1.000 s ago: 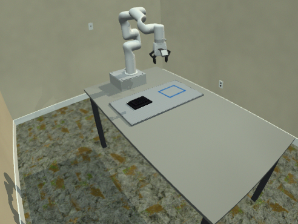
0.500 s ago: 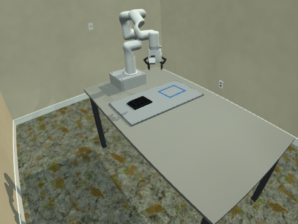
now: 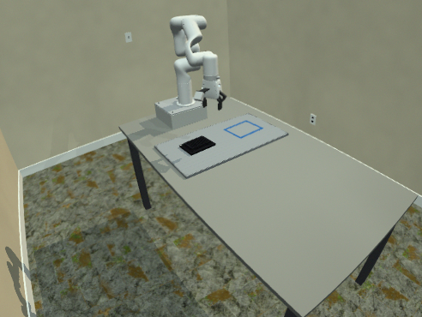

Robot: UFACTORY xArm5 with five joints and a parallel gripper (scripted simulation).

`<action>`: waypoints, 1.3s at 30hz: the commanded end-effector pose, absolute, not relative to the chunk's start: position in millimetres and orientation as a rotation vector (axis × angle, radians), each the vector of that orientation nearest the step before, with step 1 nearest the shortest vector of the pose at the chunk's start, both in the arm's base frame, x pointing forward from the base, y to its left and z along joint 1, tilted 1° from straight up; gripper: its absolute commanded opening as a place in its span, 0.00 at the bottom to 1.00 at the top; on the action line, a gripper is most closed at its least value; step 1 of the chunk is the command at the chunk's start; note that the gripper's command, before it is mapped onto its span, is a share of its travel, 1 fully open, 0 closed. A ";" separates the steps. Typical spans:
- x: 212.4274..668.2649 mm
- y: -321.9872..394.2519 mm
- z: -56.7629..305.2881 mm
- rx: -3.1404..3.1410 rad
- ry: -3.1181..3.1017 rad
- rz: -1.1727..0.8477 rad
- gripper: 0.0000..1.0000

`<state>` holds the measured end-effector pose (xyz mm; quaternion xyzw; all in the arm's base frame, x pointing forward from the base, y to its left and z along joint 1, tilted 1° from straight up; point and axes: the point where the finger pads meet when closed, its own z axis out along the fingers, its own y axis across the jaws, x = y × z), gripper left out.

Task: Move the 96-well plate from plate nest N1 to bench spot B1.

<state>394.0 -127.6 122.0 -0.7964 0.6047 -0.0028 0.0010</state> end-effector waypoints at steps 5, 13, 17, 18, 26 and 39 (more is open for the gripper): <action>387.3 -156.1 93.3 -2.216 2.224 -0.008 1.00; 379.7 -179.6 68.3 -2.090 2.344 -0.004 1.00; 376.5 -189.6 57.5 -2.091 2.344 -0.004 1.00; 375.4 -193.0 53.9 -2.091 2.344 -0.003 1.00; 366.8 -219.7 25.3 -2.091 2.344 -0.002 1.00; 365.1 -225.1 19.6 -2.091 2.344 -0.002 1.00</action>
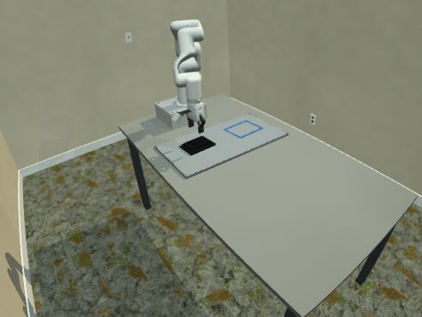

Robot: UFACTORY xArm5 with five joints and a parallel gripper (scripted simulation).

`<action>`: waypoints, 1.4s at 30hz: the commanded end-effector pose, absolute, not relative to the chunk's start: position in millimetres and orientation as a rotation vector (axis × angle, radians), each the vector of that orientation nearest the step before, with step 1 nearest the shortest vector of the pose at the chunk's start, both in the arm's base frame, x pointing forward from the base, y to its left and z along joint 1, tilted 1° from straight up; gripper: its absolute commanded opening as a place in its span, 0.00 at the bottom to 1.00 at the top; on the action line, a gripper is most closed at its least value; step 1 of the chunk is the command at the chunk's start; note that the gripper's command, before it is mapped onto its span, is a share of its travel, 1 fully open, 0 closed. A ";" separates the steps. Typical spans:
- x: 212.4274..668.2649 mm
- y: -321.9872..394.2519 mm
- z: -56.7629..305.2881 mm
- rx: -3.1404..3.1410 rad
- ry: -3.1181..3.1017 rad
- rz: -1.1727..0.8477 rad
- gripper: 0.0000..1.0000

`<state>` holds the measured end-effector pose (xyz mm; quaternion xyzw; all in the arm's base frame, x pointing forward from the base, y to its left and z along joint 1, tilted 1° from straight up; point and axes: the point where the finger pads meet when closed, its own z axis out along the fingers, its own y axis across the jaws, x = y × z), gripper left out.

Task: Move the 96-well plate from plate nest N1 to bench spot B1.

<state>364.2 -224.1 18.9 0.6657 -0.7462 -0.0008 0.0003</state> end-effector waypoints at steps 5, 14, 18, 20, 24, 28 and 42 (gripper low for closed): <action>365.1 -225.1 19.6 2.091 -2.345 0.002 1.00; 365.1 -225.0 7.9 2.091 -2.345 0.002 1.00; 365.2 -224.9 1.2 2.091 -2.345 0.002 1.00; 365.2 -224.8 -2.2 2.091 -2.345 0.002 1.00; 365.2 -224.8 -8.8 2.091 -2.345 0.002 1.00; 365.3 -224.7 -12.2 2.091 -2.345 0.002 1.00; 365.4 -224.4 -33.9 2.091 -2.345 0.002 1.00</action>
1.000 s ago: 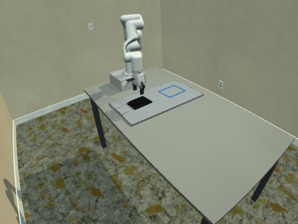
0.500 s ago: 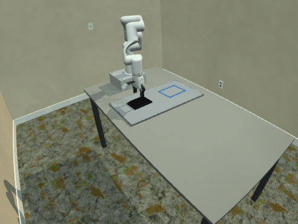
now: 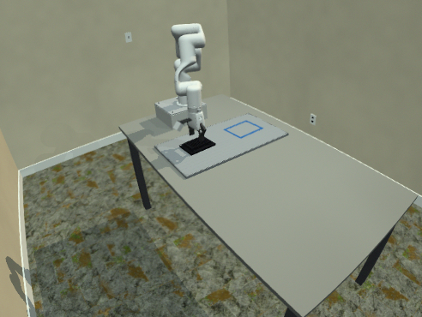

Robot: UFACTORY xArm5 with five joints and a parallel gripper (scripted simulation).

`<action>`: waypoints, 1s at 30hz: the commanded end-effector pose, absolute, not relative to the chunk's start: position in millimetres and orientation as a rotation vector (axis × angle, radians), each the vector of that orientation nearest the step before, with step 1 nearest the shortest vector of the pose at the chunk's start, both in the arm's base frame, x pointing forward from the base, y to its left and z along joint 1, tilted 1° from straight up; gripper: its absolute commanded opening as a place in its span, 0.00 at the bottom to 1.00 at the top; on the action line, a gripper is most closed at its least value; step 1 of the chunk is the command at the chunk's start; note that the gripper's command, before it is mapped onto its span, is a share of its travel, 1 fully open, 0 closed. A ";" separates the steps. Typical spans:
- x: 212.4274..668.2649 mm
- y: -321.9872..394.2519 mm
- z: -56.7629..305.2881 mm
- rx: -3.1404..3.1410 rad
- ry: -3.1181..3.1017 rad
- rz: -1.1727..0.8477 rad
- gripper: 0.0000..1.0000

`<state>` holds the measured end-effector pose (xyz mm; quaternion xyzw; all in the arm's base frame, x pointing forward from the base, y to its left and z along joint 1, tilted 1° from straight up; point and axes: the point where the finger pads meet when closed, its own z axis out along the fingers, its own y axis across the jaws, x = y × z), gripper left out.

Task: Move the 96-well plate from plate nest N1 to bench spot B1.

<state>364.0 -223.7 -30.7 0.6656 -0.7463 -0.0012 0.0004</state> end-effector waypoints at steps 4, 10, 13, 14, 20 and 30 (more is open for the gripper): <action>365.4 -224.4 -38.9 2.091 -2.345 0.002 1.00; 365.4 -224.3 -41.7 2.091 -2.345 0.002 1.00; 365.4 -224.3 -41.7 2.091 -2.345 0.002 1.00; 365.4 -224.3 -41.7 2.091 -2.345 0.002 1.00; 365.4 -224.3 -41.7 2.091 -2.345 0.002 1.00; 365.5 -224.2 -48.4 2.091 -2.345 0.002 1.00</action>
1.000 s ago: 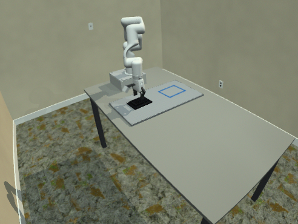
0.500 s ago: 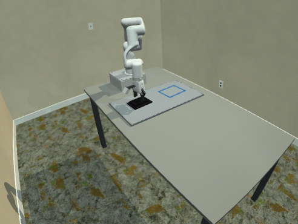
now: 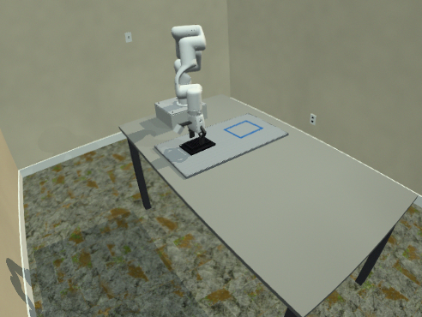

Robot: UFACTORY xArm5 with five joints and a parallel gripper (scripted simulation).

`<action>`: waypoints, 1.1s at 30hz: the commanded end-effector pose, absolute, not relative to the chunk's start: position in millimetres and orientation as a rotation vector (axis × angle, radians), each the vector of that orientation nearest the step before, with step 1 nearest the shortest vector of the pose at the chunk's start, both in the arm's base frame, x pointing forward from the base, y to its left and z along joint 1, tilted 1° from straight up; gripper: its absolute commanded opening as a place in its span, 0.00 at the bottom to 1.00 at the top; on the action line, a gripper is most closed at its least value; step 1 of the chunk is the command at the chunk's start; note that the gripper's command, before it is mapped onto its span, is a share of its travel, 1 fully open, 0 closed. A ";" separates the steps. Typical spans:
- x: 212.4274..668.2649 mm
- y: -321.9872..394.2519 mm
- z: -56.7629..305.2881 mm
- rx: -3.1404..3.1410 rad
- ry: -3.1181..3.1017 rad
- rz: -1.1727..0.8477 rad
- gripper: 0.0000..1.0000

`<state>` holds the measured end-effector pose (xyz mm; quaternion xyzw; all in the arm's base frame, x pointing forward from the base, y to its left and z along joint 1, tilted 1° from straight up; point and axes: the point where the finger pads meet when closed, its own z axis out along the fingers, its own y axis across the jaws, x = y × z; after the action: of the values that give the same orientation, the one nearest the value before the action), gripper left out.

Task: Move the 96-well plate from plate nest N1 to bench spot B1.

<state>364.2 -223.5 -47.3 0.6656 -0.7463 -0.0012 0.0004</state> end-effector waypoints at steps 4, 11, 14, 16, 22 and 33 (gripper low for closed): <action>365.5 -224.2 -50.4 2.091 -2.345 0.002 1.00; 365.5 -224.2 -54.4 2.091 -2.345 0.002 1.00; 365.5 -224.1 -56.4 2.091 -2.345 0.002 1.00; 365.5 -224.1 -57.7 2.091 -2.345 0.002 1.00; 365.5 -224.1 -60.4 2.091 -2.345 0.002 1.00; 365.5 -224.1 -61.8 2.091 -2.345 0.002 1.00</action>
<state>364.4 -223.4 -62.7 0.6656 -0.7463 -0.0011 0.0003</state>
